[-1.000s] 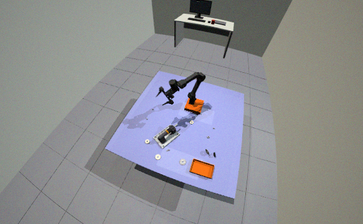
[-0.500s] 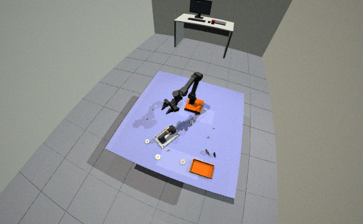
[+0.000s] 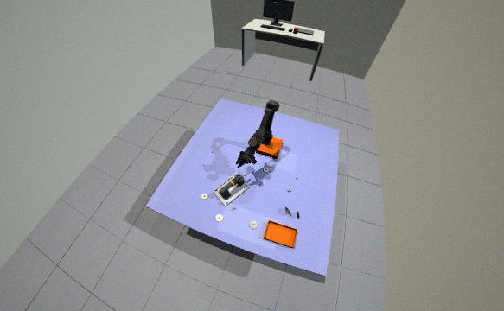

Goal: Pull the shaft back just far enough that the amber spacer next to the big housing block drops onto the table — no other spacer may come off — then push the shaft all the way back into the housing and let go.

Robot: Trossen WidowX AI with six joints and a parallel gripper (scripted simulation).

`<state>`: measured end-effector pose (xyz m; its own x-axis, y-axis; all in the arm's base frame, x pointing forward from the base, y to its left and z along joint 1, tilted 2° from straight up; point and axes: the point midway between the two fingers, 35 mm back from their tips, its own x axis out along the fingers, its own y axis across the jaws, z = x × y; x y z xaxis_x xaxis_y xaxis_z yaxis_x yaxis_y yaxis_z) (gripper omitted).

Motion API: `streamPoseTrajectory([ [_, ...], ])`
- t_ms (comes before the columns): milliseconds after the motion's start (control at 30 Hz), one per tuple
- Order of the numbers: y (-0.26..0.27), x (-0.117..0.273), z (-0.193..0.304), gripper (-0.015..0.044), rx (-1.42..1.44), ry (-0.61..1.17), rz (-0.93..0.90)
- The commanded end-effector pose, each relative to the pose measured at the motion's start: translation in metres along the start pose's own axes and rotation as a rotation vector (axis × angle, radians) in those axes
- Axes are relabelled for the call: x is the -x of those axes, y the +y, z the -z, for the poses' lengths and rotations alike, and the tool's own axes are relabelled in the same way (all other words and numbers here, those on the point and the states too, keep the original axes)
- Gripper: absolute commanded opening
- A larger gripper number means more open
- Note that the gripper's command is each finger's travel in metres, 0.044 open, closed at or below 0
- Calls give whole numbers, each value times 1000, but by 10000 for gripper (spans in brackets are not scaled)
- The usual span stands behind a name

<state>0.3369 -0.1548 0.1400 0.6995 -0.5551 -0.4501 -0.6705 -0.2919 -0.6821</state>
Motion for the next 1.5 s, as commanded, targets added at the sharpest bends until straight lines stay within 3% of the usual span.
streamPoseTrajectory([
  [0,27,10,-65,440,632,-43,-23],
  [167,39,18,-88,440,889,-57,-21],
  [1467,37,20,-91,440,889,-57,-21],
])
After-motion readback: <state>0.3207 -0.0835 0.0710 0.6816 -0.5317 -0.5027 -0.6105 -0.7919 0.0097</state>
